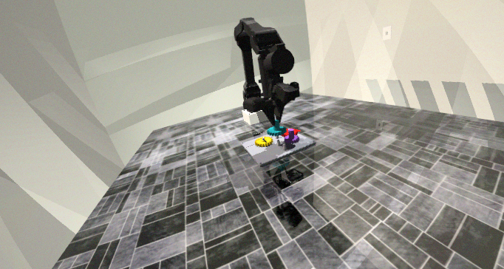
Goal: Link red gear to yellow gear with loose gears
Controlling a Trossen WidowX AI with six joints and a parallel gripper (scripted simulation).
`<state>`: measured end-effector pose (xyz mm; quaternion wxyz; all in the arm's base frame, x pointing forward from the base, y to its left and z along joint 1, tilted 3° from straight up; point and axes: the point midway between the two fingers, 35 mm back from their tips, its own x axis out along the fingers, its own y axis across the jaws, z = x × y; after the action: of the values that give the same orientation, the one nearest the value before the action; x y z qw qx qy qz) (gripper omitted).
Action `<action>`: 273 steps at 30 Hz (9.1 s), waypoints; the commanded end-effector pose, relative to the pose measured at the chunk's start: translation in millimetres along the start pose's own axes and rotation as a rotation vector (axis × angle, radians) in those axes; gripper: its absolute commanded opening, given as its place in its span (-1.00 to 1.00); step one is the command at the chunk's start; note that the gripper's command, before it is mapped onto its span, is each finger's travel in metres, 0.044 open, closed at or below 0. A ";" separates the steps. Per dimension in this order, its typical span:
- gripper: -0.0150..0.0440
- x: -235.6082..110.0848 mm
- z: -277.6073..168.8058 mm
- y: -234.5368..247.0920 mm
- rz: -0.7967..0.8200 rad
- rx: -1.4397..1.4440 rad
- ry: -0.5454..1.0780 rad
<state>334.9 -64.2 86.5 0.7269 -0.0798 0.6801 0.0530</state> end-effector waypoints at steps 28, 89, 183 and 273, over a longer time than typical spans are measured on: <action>-0.49 -1.2 1.6 0.2 -0.002 -0.858 -0.005; -0.49 44.2 1.6 1.0 -0.002 -1.022 -0.005; 1.00 -44.2 -3.8 1.3 0.003 -0.974 -0.001; 1.00 -89.3 -70.4 320.5 0.037 -0.973 -0.010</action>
<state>200.1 240.2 156.5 0.6065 -0.3987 0.5735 0.3797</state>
